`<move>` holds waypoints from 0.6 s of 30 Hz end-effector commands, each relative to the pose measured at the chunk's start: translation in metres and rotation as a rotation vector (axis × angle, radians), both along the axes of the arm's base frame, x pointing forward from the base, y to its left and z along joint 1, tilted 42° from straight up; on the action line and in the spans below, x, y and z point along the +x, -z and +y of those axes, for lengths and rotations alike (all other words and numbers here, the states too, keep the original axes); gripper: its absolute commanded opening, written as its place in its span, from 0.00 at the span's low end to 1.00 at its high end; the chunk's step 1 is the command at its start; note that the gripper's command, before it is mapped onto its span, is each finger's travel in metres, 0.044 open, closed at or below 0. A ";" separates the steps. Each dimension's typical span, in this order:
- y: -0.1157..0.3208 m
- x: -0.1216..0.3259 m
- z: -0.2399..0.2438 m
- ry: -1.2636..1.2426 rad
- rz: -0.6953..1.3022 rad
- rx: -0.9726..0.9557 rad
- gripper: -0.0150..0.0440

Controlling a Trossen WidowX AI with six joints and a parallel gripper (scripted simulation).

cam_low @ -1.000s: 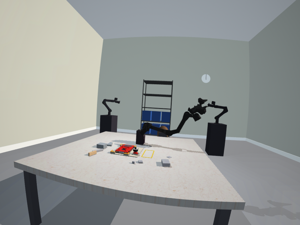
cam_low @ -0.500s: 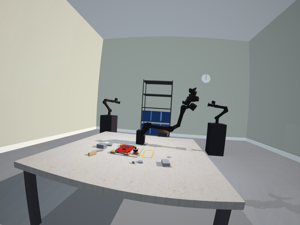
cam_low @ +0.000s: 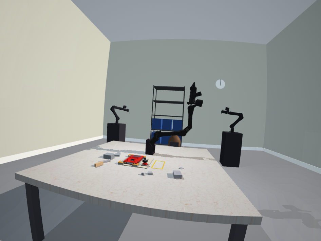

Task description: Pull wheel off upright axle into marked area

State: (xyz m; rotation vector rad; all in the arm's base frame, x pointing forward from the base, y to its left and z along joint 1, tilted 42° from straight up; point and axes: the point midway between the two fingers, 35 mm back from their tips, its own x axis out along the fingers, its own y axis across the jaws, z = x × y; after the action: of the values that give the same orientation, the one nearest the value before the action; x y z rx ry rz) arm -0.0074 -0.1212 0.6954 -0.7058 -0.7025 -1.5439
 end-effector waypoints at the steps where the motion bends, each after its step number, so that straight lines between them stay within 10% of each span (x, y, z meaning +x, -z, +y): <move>1: 0.022 0.024 -0.050 -0.133 0.016 0.131 0.76; 18: 0.141 0.152 -0.169 -0.597 0.049 0.640 0.76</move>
State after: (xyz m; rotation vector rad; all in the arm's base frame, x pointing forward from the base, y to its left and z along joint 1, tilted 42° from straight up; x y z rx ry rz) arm 0.1249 -0.2803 0.5744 -0.1127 -0.3433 -1.1419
